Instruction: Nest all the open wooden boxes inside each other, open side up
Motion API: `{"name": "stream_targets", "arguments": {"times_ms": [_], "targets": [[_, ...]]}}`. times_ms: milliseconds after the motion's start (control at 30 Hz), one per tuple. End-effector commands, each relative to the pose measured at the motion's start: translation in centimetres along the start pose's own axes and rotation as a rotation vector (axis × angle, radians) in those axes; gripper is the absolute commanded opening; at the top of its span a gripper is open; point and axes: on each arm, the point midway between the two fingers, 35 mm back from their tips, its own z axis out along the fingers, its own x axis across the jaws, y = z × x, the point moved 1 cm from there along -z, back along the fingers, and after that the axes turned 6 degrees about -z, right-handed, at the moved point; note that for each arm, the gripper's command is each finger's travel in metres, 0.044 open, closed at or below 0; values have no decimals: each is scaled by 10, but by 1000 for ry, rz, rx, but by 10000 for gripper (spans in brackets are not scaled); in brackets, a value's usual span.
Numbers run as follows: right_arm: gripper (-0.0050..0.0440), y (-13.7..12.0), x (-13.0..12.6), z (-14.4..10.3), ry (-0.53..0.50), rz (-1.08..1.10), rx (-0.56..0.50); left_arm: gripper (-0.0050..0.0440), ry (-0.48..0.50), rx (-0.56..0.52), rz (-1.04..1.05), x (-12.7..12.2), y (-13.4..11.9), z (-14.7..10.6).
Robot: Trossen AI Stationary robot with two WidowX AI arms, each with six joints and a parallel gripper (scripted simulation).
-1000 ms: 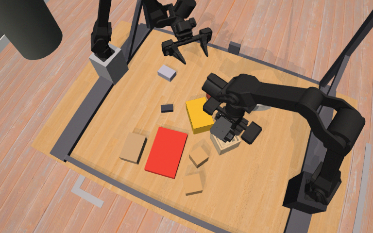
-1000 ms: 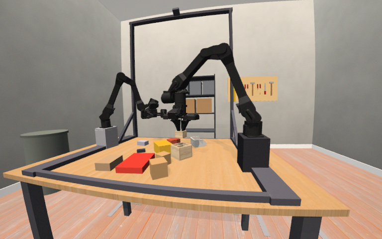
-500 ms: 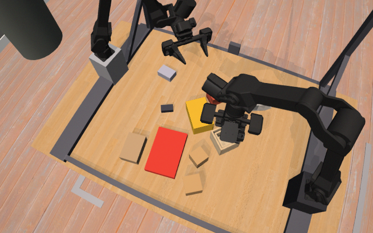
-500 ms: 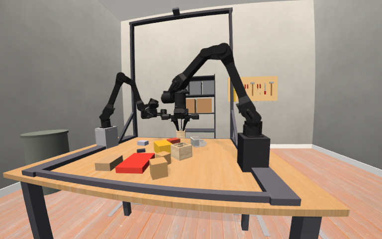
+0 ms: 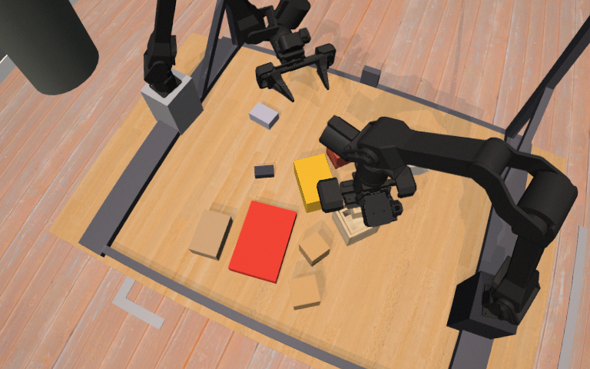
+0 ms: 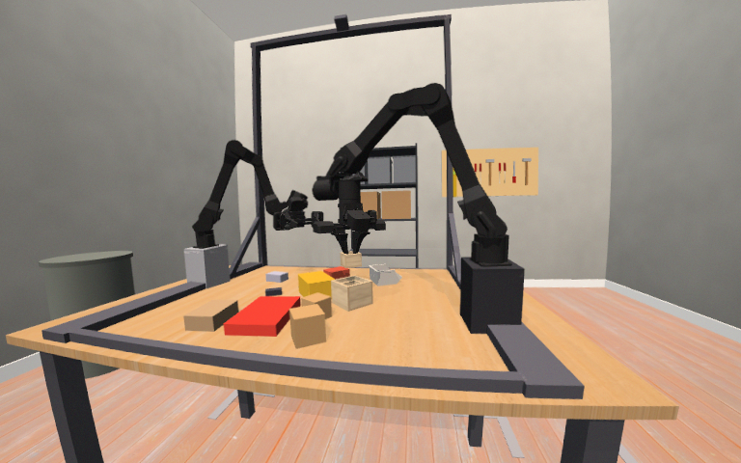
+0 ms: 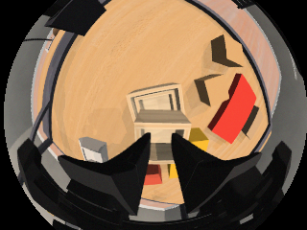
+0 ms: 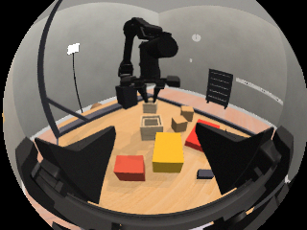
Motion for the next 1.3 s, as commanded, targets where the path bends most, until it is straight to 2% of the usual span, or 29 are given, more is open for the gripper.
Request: {"name": "stream_targets", "arguments": {"times_ms": [0,333,1267], "targets": [[400,3,0,-1,0,8,-4,170,-1,5,-159,-1,-3,-1],[400,3,0,-1,0,8,-4,170,-2,6,-208,-1,-3,0],[400,3,0,-1,0,8,-4,170,2,-2,-232,0,1,45]]}}
